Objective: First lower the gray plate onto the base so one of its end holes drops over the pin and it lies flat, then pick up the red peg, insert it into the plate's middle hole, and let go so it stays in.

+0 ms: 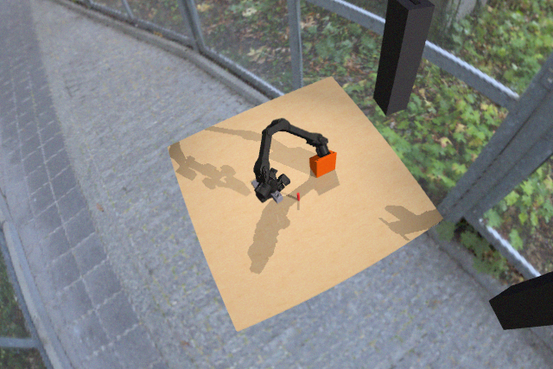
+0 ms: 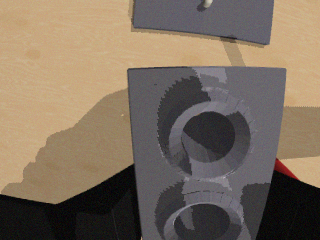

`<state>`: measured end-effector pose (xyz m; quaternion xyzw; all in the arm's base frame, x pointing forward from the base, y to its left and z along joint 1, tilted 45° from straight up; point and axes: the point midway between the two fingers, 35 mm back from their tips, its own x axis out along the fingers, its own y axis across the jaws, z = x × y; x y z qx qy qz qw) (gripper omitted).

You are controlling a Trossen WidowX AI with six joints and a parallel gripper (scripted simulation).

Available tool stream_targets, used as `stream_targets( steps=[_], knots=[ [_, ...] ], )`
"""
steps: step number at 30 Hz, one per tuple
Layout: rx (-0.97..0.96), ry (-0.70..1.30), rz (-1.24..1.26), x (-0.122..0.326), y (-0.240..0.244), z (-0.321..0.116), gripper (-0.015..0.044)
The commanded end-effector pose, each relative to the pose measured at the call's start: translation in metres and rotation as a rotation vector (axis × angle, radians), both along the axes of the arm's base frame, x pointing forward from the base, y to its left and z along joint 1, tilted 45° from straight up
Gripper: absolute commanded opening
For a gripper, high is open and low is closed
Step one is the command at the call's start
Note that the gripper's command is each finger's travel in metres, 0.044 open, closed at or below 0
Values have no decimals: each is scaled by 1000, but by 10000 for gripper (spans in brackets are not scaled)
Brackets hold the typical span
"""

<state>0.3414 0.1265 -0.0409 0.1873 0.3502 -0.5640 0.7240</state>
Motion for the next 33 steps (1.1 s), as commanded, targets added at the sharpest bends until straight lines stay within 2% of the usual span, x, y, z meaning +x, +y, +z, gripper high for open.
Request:
stream_targets(
  steps=[1, 9, 33],
  knots=[
    [10, -14, -6, -1, 10, 12, 0],
    [6, -12, -9, -4, 15, 20, 0],
    [11, 36, 44, 21, -55, 39, 0]
  ],
)
